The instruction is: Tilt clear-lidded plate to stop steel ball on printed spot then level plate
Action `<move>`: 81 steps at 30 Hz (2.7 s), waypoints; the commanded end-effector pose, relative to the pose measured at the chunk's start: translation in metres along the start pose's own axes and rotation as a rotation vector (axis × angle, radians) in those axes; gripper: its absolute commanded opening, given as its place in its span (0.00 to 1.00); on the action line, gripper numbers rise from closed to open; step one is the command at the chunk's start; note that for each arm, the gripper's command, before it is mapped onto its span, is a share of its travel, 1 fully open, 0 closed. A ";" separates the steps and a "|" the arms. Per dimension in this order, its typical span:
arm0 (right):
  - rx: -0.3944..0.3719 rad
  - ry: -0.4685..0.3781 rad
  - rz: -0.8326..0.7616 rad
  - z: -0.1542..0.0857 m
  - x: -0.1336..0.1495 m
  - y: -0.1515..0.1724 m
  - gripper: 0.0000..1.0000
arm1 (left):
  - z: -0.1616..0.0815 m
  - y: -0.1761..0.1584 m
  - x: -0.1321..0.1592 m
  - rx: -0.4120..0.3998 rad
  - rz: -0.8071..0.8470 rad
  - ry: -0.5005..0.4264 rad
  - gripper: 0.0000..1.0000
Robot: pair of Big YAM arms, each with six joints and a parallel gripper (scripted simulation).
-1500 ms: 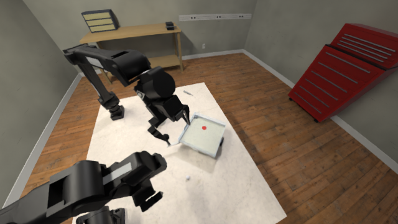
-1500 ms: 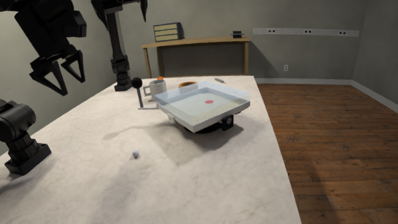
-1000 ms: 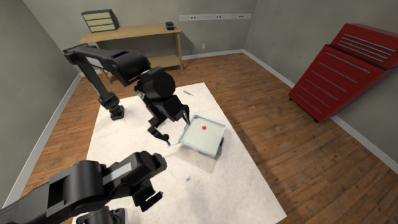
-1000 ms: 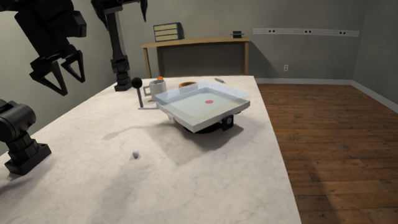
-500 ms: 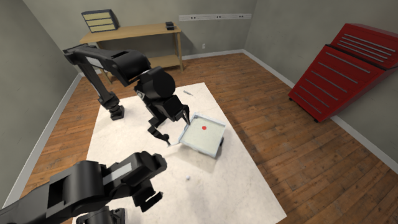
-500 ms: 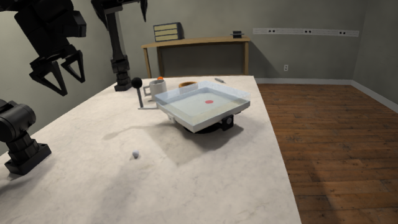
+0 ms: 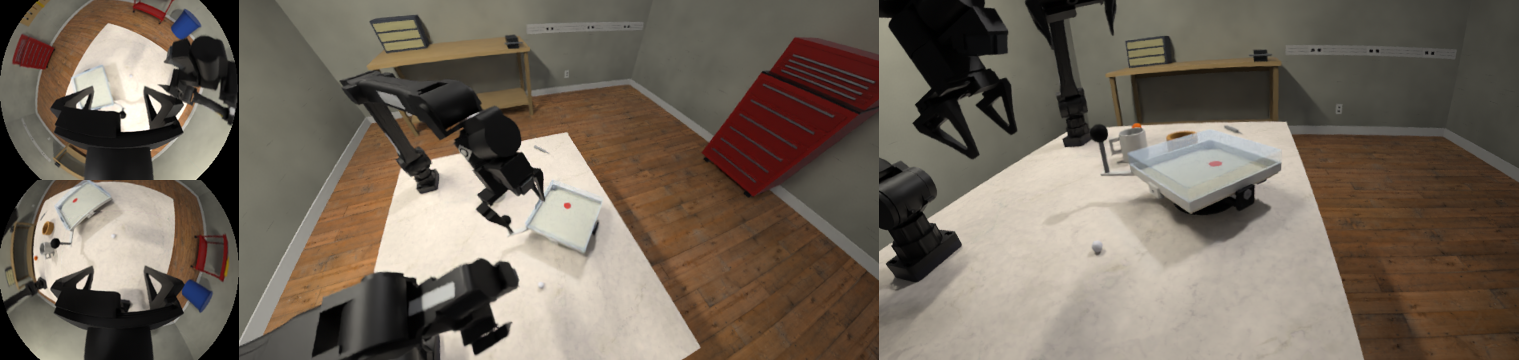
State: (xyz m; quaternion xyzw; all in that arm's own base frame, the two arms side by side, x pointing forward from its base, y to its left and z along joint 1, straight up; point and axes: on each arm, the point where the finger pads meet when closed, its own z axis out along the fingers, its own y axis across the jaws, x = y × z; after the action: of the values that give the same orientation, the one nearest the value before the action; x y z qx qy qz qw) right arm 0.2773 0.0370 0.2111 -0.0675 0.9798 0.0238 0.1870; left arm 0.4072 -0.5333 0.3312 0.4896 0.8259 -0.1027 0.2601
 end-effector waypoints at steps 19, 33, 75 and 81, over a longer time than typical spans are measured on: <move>0.227 -0.313 0.361 -0.039 -0.080 -0.155 1.00 | -0.017 0.002 -0.016 -0.007 0.000 -0.045 1.00; 0.501 -0.536 0.622 -0.107 -0.069 -0.309 1.00 | -0.017 0.002 -0.016 -0.007 0.000 -0.045 1.00; 1.418 -0.871 0.998 -0.386 0.199 -0.529 1.00 | -0.017 0.002 -0.016 -0.007 0.000 -0.045 1.00; 1.481 -0.878 1.007 -0.405 0.221 -0.529 1.00 | -0.017 0.002 -0.016 -0.007 0.000 -0.045 1.00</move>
State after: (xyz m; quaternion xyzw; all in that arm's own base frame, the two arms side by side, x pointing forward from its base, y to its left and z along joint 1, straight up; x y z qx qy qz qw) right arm 0.0156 -0.5318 0.4565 0.5112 0.5347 -0.4717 0.4800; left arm 0.4072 -0.5333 0.3312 0.4896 0.8259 -0.1027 0.2601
